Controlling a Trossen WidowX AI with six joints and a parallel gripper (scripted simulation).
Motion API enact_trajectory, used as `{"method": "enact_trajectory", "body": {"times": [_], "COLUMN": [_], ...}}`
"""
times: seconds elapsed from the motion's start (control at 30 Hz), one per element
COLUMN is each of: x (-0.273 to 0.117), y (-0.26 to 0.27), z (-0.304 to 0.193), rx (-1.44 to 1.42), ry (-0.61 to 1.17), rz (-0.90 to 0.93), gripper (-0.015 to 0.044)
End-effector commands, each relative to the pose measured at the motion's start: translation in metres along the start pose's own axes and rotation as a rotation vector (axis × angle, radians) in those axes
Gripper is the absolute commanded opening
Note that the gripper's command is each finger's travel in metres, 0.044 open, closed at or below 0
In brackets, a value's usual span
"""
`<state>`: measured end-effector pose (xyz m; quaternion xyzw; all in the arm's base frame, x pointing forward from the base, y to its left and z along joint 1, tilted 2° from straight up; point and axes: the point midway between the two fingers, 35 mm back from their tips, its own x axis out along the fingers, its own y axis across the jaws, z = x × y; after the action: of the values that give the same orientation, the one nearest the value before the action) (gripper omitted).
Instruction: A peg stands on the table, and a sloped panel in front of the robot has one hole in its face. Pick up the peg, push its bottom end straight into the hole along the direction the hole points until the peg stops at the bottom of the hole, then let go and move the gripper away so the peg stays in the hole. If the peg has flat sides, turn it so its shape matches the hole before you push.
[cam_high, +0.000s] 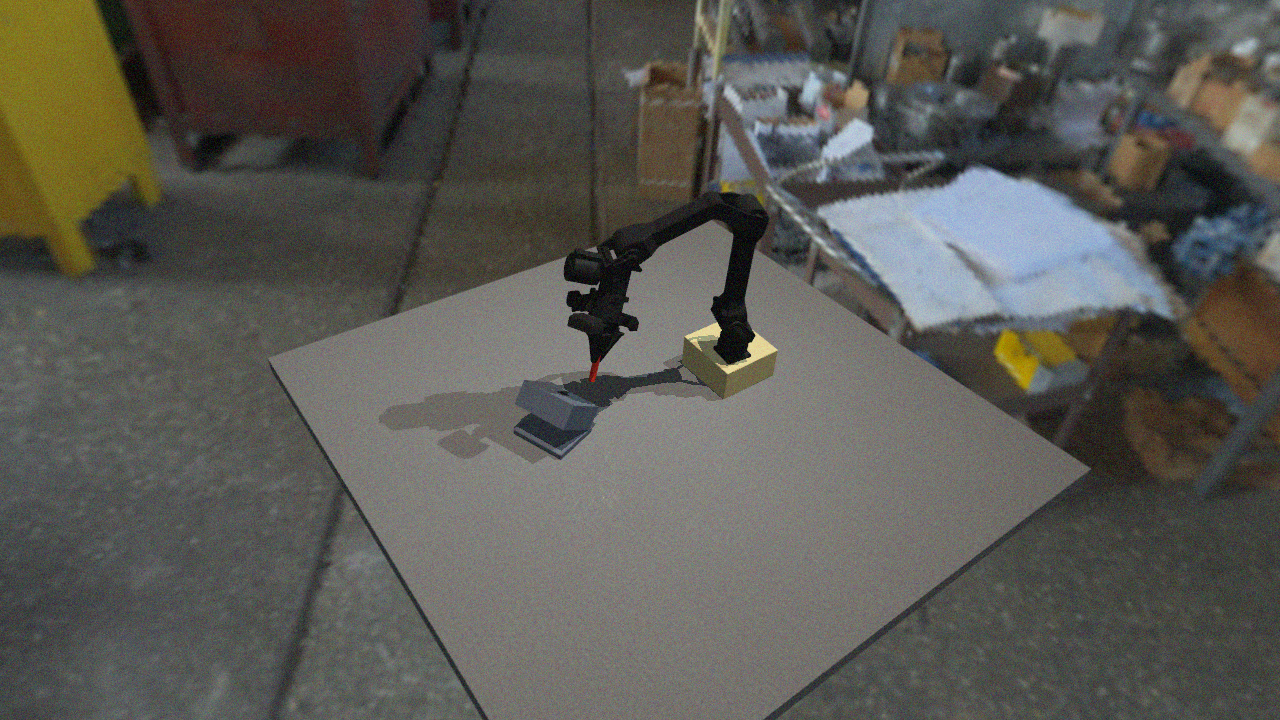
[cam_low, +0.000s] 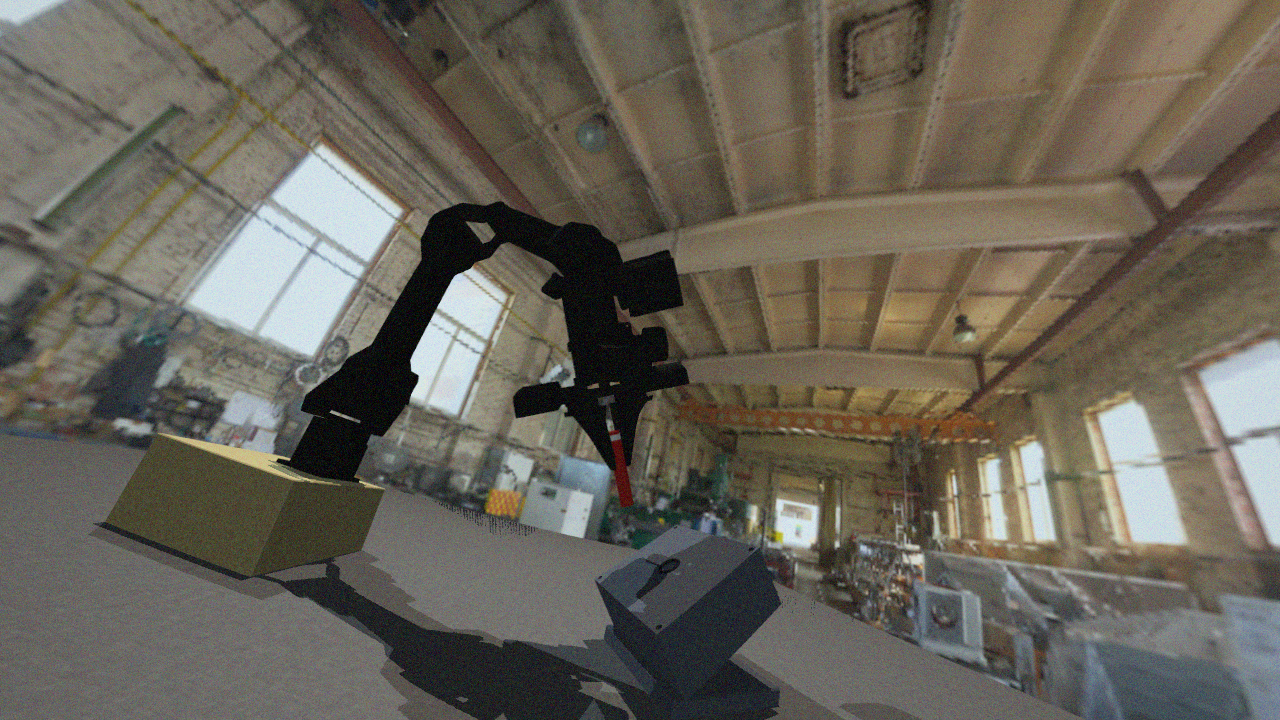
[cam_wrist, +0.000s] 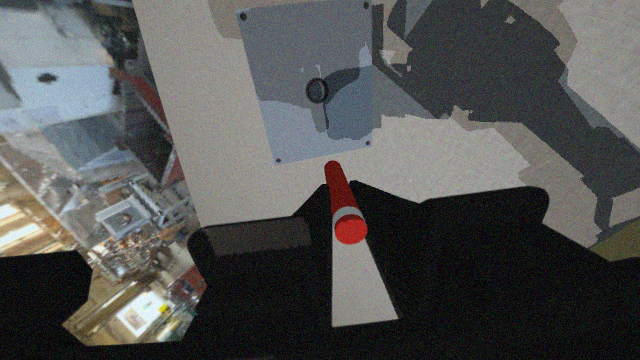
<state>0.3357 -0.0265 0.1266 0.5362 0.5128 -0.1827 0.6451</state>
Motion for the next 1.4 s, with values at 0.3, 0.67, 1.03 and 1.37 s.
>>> {"method": "enact_trajectory", "body": {"times": [0.3,0.67,1.03,1.37], "x": [-0.01,-0.018,-0.027,-0.015], "y": [-0.006,-0.011,-0.017,-0.015], "z": [0.014,0.025,0.036,0.041], "rx": [0.078,0.137,0.193,0.207], "ry": [-0.018,-0.036,-0.054,-0.06], "rz": [0.049,0.088,0.128,0.139], "gripper": [0.0,0.0,0.0,0.0]}}
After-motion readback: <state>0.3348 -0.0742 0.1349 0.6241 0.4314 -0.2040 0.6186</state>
